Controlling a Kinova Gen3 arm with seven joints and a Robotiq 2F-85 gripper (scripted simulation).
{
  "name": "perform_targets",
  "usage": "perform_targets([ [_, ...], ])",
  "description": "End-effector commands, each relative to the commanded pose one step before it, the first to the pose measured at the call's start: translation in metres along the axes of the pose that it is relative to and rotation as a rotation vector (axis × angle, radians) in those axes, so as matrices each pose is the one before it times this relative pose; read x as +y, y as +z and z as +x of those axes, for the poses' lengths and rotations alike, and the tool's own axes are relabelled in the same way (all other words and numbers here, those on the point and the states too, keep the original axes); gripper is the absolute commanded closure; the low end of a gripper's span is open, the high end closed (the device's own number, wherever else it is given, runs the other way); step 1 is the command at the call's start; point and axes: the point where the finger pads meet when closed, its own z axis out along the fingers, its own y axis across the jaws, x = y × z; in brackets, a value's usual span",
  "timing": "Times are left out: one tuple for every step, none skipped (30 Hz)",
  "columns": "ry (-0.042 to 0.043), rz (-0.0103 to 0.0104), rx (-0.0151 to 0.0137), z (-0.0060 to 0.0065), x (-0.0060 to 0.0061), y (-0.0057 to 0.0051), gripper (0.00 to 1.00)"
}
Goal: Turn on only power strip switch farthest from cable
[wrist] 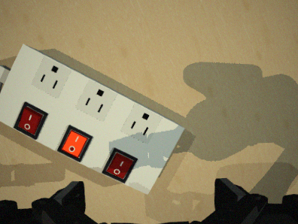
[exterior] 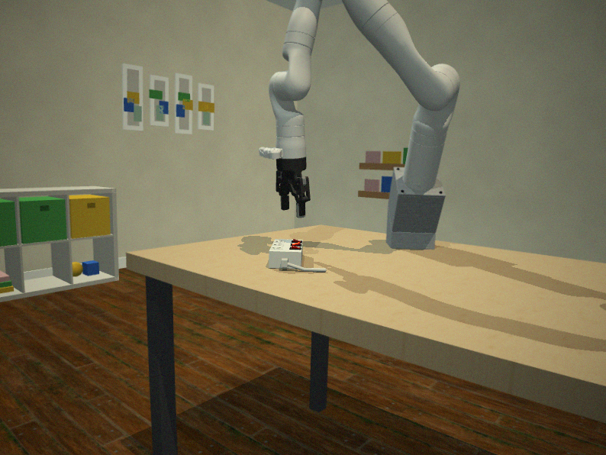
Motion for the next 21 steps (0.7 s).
perform_targets([
  [0.00125, -0.00104, 0.00039, -0.001, 0.00041, -0.00079, 0.0],
  [0.0, 0.0, 0.0, 0.0, 0.0, 0.0, 0.0],
  [0.01254, 0.01113, 0.01002, -0.00161, -0.00537, -0.00015, 0.0],
  [0.0, 0.0, 0.0, 0.0, 0.0, 0.0, 0.0],
  [0.0, 0.0, 0.0, 0.0, 0.0, 0.0, 0.0],
  [0.0, 0.0, 0.0, 0.0, 0.0, 0.0, 0.0],
  [0.0, 0.0, 0.0, 0.0, 0.0, 0.0, 0.0],
  [0.0, 0.0, 0.0, 0.0, 0.0, 0.0, 0.0],
  [0.0, 0.0, 0.0, 0.0, 0.0, 0.0, 0.0],
  [0.0, 0.0, 0.0, 0.0, 0.0, 0.0, 0.0],
  [0.0, 0.0, 0.0, 0.0, 0.0, 0.0, 0.0],
  [0.01224, 0.01082, 0.00943, -0.00164, -0.00514, -0.00021, 0.0],
  [0.0, 0.0, 0.0, 0.0, 0.0, 0.0, 0.0],
  [0.0, 0.0, 0.0, 0.0, 0.0, 0.0, 0.0],
  [0.0, 0.0, 0.0, 0.0, 0.0, 0.0, 0.0],
  [0.0, 0.0, 0.0, 0.0, 0.0, 0.0, 0.0],
  [0.0, 0.0, 0.0, 0.0, 0.0, 0.0, 0.0],
  [0.01191, 0.01048, 0.00886, -0.00165, -0.0049, -0.00025, 0.0],
  [0.0, 0.0, 0.0, 0.0, 0.0, 0.0, 0.0],
  [0.0, 0.0, 0.0, 0.0, 0.0, 0.0, 0.0],
  [0.0, 0.0, 0.0, 0.0, 0.0, 0.0, 0.0],
])
